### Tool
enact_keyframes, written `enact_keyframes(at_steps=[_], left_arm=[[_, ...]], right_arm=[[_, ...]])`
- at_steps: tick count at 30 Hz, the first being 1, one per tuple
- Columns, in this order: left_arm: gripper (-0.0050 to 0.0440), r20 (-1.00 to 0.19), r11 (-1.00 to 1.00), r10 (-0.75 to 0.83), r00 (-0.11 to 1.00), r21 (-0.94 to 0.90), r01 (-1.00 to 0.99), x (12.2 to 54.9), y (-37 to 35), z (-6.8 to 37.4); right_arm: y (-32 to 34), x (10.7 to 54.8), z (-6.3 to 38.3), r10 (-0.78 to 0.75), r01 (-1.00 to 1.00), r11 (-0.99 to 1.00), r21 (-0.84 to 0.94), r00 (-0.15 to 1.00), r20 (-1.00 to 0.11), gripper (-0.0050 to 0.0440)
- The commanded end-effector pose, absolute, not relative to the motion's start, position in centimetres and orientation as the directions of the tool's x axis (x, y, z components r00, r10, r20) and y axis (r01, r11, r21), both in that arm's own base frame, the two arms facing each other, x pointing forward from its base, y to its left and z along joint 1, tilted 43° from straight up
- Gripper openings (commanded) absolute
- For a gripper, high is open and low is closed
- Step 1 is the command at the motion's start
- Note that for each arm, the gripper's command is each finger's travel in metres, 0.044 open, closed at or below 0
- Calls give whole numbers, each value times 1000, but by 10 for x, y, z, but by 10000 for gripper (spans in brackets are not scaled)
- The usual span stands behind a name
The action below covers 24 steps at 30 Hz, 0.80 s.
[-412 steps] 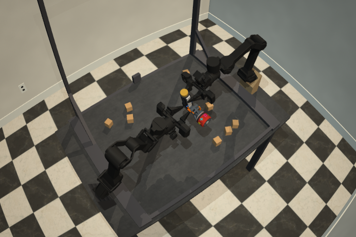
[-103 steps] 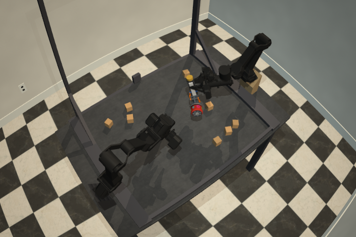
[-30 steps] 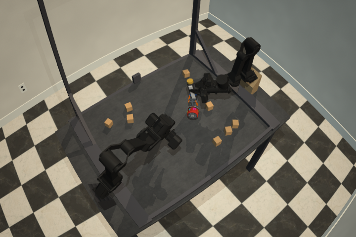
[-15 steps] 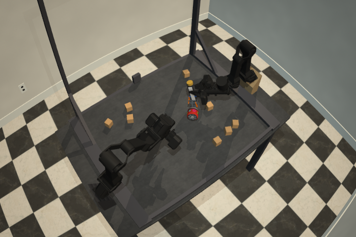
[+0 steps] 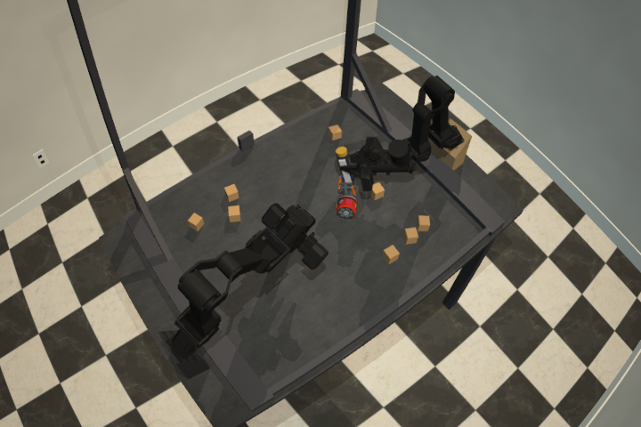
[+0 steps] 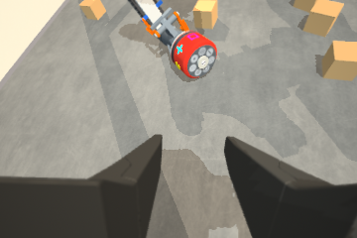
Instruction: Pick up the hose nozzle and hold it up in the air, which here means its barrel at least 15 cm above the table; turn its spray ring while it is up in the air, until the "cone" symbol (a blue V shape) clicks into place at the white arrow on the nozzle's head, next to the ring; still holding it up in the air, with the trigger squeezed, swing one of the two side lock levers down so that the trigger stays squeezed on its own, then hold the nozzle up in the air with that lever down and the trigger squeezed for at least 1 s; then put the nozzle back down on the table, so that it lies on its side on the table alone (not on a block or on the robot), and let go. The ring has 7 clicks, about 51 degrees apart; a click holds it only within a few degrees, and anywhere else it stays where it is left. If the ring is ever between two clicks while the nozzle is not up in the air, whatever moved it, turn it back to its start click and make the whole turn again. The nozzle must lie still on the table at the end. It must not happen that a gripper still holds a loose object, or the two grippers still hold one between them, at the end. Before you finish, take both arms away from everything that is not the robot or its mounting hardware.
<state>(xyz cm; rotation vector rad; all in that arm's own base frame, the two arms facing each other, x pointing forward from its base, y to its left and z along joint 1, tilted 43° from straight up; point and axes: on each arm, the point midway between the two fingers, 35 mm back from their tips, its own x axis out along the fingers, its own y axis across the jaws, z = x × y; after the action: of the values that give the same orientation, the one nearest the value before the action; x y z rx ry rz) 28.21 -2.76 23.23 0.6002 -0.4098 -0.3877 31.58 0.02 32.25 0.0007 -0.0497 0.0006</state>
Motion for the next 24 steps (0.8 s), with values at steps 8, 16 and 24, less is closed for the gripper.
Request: enact_keyframes(at_steps=[8, 16, 24], left_arm=[[170, 271, 753, -469, 840, 620, 220, 288, -34, 242], [170, 270, 754, -468, 842, 619, 221, 300, -42, 248], [170, 267, 755, -468, 842, 617, 224, 304, -45, 249]], right_arm=[[0, 312, 332, 2, -2, 1000, -3, 997, 78, 179], [0, 312, 332, 2, -2, 1000, -3, 997, 78, 179], [0, 312, 332, 2, -2, 1000, -3, 997, 78, 179]])
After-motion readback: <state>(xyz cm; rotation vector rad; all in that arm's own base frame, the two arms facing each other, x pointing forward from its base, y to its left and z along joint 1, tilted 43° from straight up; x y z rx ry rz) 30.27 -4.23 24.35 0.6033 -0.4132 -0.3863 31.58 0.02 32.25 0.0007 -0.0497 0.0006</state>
